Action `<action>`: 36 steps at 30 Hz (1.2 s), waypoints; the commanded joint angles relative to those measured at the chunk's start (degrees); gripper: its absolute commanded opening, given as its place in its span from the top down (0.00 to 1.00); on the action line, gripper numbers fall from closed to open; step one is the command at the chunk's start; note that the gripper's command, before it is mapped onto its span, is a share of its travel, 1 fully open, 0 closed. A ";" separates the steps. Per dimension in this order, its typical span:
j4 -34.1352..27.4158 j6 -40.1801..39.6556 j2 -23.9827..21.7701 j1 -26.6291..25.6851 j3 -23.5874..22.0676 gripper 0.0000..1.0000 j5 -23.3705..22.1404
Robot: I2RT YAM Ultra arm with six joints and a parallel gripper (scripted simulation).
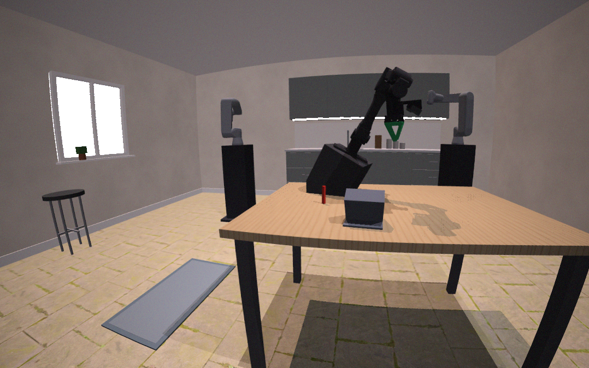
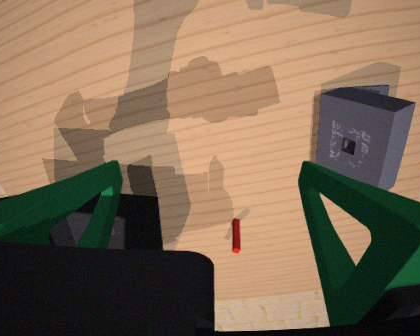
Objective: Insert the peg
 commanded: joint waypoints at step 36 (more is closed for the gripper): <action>15.39 21.18 12.18 -12.13 -10.01 0.00 1.04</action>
